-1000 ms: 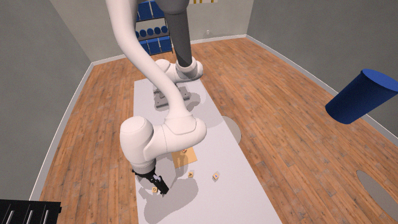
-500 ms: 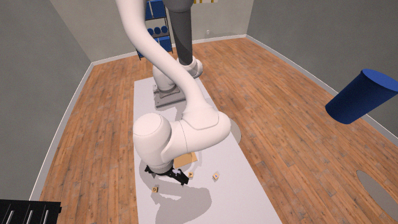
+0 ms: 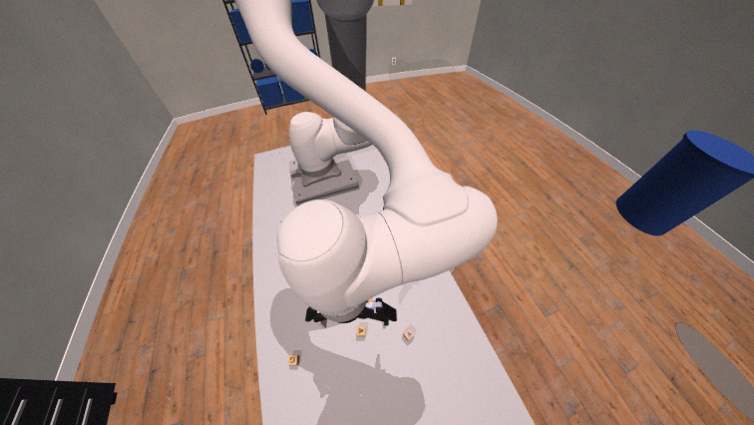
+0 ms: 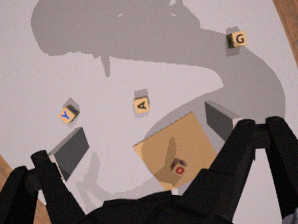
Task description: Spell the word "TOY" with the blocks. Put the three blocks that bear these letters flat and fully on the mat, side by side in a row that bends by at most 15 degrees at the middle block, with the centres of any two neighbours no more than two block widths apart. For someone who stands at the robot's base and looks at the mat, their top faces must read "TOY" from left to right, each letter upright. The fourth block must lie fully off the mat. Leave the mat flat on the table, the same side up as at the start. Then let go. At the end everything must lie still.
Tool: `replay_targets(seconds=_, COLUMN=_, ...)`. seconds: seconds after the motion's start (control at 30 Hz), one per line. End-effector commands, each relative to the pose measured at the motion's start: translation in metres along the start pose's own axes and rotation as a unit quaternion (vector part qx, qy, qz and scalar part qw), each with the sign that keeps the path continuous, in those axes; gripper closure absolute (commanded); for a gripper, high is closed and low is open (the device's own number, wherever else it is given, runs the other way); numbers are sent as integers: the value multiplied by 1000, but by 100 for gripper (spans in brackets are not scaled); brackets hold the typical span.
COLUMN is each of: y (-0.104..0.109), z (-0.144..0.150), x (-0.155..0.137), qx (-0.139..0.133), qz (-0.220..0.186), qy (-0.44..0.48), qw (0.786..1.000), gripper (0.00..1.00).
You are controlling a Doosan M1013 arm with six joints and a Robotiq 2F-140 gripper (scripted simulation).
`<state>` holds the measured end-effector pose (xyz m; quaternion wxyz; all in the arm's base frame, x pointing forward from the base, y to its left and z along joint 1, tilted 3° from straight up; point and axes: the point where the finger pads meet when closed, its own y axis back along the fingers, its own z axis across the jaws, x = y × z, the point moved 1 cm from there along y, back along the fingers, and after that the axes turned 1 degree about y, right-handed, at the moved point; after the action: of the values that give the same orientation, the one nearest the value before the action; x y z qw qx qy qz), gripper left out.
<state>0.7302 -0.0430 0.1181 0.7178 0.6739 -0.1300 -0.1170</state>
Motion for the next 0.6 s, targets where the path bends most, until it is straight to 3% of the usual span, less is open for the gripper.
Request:
replay_targets(seconds=0.0, y=4, z=-7, x=-2, qx=4, qz=-6, qy=9, qw=1000, gripper=0)
replay_targets(seconds=0.57, y=4, z=-7, x=-2, qx=4, qz=-6, qy=25, qw=1000, gripper=0)
